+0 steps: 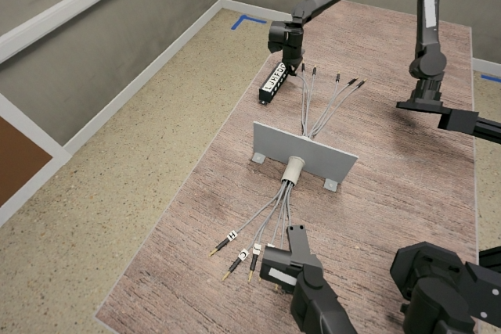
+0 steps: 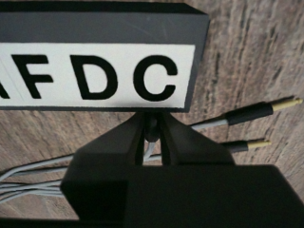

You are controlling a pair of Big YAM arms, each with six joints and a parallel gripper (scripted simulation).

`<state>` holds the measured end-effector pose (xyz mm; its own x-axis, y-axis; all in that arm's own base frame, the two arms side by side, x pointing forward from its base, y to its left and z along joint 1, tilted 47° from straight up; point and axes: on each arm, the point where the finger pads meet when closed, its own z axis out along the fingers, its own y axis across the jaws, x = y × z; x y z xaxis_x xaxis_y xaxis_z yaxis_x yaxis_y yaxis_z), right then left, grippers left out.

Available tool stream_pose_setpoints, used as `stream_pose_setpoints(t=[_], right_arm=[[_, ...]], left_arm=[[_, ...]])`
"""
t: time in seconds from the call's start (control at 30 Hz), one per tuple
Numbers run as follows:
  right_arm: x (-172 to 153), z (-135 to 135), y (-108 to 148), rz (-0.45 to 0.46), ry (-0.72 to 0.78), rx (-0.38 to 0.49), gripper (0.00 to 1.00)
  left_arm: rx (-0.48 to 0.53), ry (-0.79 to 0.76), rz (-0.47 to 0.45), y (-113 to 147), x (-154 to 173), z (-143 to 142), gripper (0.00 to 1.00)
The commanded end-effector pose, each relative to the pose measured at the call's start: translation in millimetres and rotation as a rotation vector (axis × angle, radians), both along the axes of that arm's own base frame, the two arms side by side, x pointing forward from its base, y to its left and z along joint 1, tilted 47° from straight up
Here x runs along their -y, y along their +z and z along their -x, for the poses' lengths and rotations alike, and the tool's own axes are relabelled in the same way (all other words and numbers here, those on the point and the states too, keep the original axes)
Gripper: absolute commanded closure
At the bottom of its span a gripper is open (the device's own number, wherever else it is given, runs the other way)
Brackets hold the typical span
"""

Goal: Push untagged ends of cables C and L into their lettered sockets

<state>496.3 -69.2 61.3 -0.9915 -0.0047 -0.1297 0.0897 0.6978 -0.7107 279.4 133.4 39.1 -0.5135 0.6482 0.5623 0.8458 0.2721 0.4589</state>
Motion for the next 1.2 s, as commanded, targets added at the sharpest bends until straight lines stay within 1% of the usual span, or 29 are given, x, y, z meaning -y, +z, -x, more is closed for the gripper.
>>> stream_pose_setpoints(t=[0.0,0.2,0.23,0.27,0.3,0.37,0.43,0.47,0.5,0.53,0.67,0.7,0.73,0.77,0.83,0.9,0.93,1.03,1.1,1.17], right_arm=[[3,-36,10,-0.008,-0.012,0.062,0.95],[3,-36,10,-0.008,-0.010,0.060,0.95],[-5,-32,14,-0.008,0.003,0.065,0.95],[-5,-32,14,-0.008,0.003,0.065,0.95],[2,-30,13,-0.010,-0.012,0.076,0.95],[-5,-21,11,-0.012,-0.009,0.081,0.95],[-5,-21,11,-0.012,-0.009,0.081,0.95],[-5,-15,17,-0.014,-0.009,0.098,0.95],[-5,-6,12,-0.012,-0.008,0.083,0.95],[-6,-11,16,-0.014,-0.008,0.096,0.95],[-6,-12,17,-0.014,-0.008,0.098,0.95],[-6,-12,17,-0.014,-0.008,0.098,0.83],[-6,-12,17,-0.014,-0.008,0.098,0.78],[-15,-13,18,-0.015,0.007,0.102,0.67],[-18,-19,25,-0.017,0.008,0.115,0.65],[-21,-20,19,-0.016,0.009,0.105,0.65],[-15,-20,21,-0.013,-0.003,0.110,0.65],[-12,-20,22,-0.015,-0.010,0.114,0.65],[-15,-22,26,-0.016,-0.010,0.125,0.65],[-27,-24,35,-0.019,0.010,0.140,0.65]], left_arm=[[0.005,-0.002,0.000,1,0,-1,0.95],[0.005,-0.002,0.000,1,0,-1,0.95],[0.005,-0.002,0.000,1,0,-1,0.95],[0.005,-0.002,0.000,1,0,-1,0.95],[0.005,-0.002,0.000,1,0,-1,0.95],[0.005,-0.002,0.000,1,0,-1,0.95],[0.005,-0.002,0.000,1,0,-1,0.95],[0.005,-0.002,0.000,1,0,-1,0.95],[0.005,-0.002,0.000,1,0,-1,0.95],[0.005,-0.002,0.000,1,0,-1,0.95],[0.005,-0.002,0.000,1,0,-1,0.95],[0.005,-0.002,0.000,1,0,-1,0.95],[0.005,-0.002,0.000,1,0,-1,0.95],[0.005,-0.002,0.000,1,0,-1,0.95],[0.005,-0.002,0.000,1,0,-1,0.95],[0.005,-0.002,0.000,1,0,-1,0.95],[0.005,-0.002,0.000,1,0,-1,0.95],[0.005,-0.002,0.000,1,0,-1,0.95],[0.005,-0.002,0.000,1,0,-1,0.95],[0.005,-0.002,0.000,1,0,-1,0.95]])
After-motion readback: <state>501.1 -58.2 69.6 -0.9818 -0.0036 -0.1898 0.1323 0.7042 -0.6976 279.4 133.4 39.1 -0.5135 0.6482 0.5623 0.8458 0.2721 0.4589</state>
